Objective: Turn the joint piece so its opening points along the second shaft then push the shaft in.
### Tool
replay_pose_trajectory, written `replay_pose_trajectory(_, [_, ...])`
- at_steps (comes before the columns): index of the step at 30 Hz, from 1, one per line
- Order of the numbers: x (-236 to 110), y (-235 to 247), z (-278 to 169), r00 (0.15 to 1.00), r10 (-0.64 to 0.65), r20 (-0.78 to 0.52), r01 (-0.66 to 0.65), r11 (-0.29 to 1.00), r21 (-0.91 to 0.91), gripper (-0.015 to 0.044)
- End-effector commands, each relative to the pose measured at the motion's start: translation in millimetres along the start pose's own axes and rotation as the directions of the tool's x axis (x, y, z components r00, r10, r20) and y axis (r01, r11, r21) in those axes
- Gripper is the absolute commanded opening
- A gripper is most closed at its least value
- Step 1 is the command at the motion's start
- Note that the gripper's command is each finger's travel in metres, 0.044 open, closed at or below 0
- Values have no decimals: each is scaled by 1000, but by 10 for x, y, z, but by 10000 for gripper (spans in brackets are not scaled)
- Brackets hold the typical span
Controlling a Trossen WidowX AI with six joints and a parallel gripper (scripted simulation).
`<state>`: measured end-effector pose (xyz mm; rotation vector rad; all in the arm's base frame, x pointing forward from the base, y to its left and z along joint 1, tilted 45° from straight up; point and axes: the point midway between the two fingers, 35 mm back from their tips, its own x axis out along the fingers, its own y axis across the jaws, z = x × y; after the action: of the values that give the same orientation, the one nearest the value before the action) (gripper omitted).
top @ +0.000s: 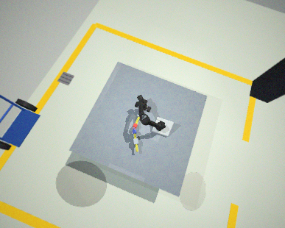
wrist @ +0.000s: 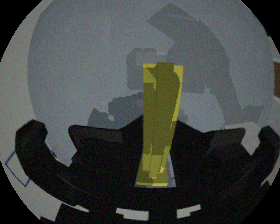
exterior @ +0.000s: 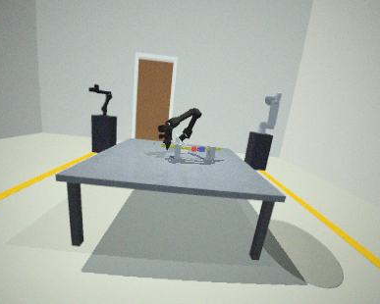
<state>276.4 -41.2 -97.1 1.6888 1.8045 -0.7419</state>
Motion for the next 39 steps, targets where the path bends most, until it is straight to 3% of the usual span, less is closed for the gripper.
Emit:
replay_pose_trajectory(1, [3,0,-49,1000,5,-9,-5,1000,0,0])
replay_pose_trajectory(12, [-1,0,-9,1000,1,1,-1,1000,0,0])
replay_pose_trajectory(15, [-1,0,-9,1000,1,1,-1,1000,0,67])
replay_pose_trajectory(20, [-1,0,-9,1000,1,1,-1,1000,0,67])
replay_pose_trajectory(34, [-1,0,-9,1000,1,1,-1,1000,0,434])
replay_pose_trajectory(39, [-1,0,-9,1000,1,1,-1,1000,0,440])
